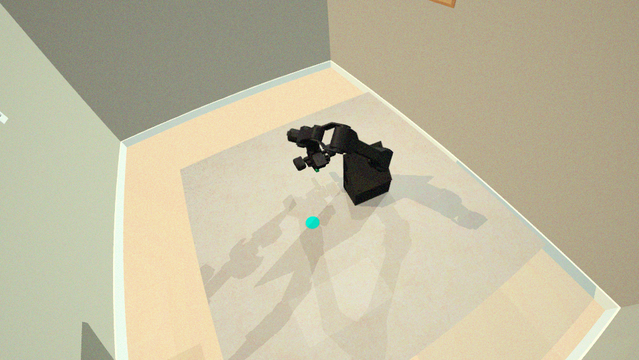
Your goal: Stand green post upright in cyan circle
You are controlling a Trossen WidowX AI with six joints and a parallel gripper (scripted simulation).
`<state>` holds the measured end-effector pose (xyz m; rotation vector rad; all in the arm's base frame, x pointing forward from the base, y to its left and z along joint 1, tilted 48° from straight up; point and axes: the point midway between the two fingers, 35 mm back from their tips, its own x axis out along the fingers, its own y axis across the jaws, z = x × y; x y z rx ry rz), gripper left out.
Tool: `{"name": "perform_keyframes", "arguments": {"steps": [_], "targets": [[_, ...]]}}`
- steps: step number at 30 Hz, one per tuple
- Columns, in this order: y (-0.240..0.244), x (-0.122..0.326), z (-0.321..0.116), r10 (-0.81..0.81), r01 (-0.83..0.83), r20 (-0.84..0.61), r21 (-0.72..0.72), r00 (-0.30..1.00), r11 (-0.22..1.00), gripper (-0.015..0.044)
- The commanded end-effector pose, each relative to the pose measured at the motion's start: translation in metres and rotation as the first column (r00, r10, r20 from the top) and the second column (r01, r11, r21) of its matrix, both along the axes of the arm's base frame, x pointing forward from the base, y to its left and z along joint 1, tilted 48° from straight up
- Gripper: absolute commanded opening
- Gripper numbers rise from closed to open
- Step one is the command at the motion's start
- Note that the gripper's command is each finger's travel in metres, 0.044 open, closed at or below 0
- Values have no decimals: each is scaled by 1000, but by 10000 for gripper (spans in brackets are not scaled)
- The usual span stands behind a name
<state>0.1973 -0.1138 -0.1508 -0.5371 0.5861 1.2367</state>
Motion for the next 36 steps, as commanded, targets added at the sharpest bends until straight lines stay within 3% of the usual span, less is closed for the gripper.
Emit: {"name": "perform_keyframes", "arguments": {"steps": [1,17,36], "targets": [[-12,0,9,4,-3,12,-16,1000,1000,23],[-35,-12,37,-1,1,7,-9,1000,1000,23],[-34,13,57,-191,198,-197,20,962,980,23]]}}
